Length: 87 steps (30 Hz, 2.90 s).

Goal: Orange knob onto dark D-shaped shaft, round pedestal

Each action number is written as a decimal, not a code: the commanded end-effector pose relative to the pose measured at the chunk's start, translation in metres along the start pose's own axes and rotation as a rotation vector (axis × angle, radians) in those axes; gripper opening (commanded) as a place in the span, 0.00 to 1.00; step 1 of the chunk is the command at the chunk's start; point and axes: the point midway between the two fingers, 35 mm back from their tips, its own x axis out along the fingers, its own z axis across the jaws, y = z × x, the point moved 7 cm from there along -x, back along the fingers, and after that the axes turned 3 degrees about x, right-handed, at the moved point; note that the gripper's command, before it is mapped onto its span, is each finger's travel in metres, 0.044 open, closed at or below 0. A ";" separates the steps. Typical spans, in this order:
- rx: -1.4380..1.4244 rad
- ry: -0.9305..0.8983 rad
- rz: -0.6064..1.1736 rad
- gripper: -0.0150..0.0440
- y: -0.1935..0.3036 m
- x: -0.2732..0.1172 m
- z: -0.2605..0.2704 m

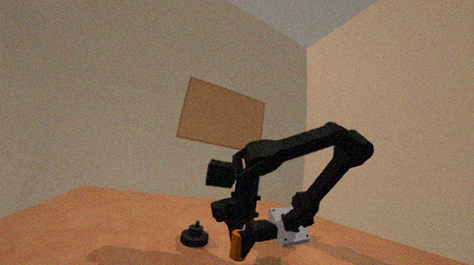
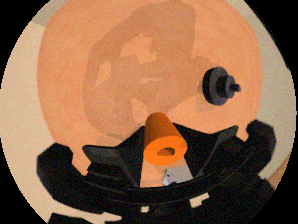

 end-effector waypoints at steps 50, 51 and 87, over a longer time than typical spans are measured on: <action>0.004 0.006 -0.007 0.25 -0.037 -0.097 -0.068; 0.003 0.006 -0.007 0.25 -0.039 -0.096 -0.070; -0.006 0.004 -0.007 0.25 -0.067 -0.054 -0.144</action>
